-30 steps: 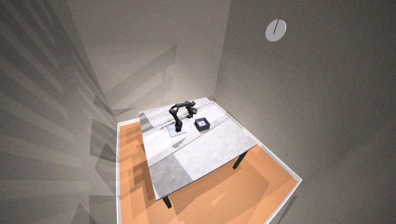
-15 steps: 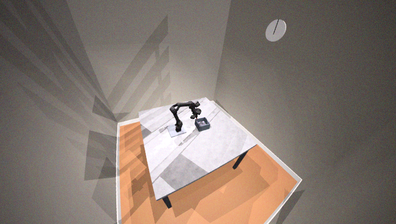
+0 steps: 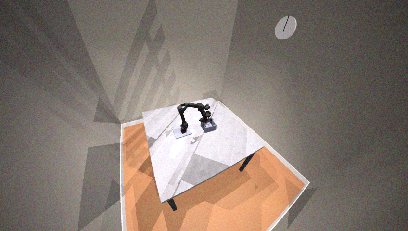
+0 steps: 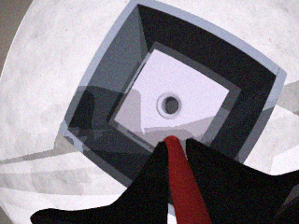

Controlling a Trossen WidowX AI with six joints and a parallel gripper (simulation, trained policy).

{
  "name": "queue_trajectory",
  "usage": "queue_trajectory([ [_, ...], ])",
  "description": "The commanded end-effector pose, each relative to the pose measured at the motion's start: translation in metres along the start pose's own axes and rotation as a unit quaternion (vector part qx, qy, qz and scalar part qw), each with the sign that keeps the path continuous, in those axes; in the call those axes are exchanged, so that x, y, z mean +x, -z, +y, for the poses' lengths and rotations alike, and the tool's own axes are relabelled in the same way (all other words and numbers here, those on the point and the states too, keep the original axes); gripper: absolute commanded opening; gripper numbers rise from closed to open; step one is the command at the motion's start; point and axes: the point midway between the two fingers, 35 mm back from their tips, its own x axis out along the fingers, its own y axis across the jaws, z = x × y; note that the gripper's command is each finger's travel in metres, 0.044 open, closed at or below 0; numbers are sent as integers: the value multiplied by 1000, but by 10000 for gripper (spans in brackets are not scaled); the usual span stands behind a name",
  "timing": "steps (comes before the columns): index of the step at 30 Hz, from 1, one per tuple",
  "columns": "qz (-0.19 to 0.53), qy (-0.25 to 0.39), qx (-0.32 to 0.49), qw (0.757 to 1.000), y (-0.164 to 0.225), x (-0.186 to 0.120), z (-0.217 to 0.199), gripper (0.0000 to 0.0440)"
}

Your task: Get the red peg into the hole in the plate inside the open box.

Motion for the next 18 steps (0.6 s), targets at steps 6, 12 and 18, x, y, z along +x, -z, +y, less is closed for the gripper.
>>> queue_trajectory([
  [6, 6, 3, 11, 1000, -16, 16, 2, 6],
  [12, 18, 13, 13, 1000, -20, 32, 0, 7],
  [18, 31, 28, 6, 999, -20, 49, -2, 19],
])
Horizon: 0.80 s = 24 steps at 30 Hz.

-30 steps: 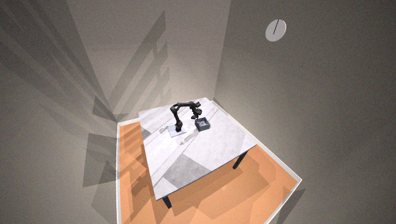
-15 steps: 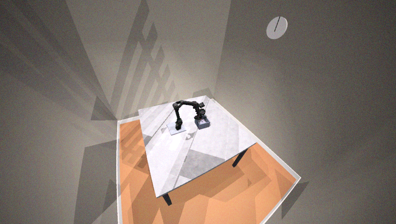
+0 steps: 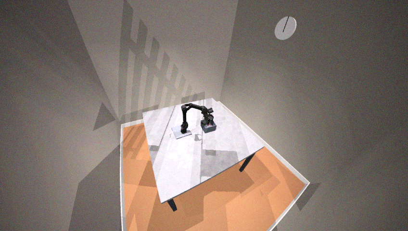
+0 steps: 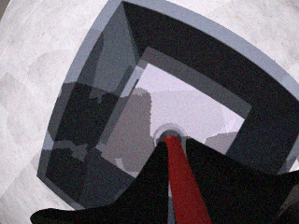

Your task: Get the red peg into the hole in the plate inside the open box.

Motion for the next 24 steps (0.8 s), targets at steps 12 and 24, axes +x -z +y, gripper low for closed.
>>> queue_trajectory([
  [12, 17, 27, -38, 999, -11, 17, 5, 147],
  [24, 27, 29, -67, 997, -32, 18, 19, 142],
])
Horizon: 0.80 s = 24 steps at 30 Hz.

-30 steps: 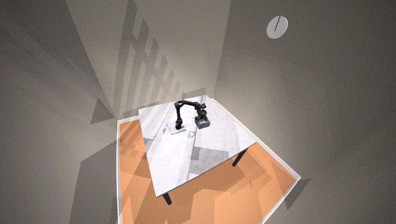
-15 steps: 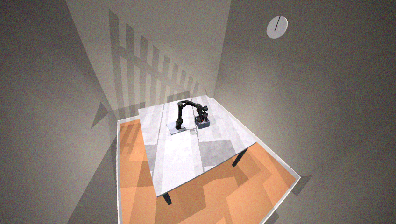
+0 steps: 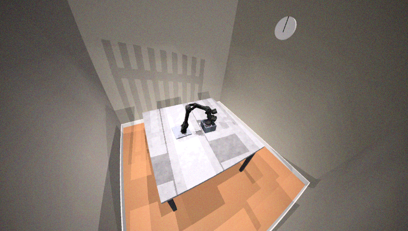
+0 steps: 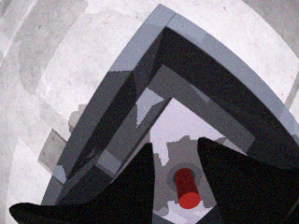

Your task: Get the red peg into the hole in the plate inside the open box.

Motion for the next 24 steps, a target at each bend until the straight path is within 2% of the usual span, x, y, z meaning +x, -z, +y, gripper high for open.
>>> queue_trajectory([
  [1, 3, -1, -7, 1000, -6, 0, 3, 141],
  [24, 24, 25, -24, 999, -42, 10, -8, 140],
])
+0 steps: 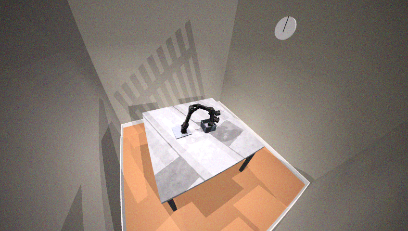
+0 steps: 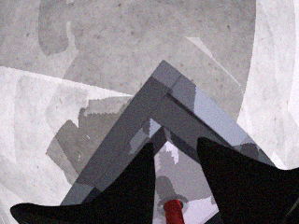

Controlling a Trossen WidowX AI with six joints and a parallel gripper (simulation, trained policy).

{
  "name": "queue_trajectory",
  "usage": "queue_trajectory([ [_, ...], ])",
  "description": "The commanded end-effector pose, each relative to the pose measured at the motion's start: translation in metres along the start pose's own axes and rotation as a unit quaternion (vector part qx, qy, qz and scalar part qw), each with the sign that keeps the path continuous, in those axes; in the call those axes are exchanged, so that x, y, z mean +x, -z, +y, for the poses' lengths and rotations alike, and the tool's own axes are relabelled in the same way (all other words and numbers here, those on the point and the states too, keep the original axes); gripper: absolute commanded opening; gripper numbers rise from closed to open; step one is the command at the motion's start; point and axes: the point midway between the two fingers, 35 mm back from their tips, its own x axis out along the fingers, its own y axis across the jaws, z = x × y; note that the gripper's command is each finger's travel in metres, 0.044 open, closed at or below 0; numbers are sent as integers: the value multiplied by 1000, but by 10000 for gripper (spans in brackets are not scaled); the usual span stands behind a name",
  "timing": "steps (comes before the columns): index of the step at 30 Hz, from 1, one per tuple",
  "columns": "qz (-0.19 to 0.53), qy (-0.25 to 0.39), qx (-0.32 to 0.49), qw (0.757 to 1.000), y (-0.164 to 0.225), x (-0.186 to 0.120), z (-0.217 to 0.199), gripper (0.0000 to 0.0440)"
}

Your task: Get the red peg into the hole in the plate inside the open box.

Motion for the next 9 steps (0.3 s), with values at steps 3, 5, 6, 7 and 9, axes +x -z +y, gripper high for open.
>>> queue_trajectory([
  [3, -9, 8, 2, 1000, -15, -1, -8, 142],
  [5, -11, 11, 2, 1000, -19, -2, -11, 143],
  [6, -12, 12, 2, 1000, -21, -2, -13, 143],
  [7, -13, 14, 2, 1000, -23, -3, -14, 144],
  [9, -14, 17, 3, 1000, -27, -4, -18, 145],
])
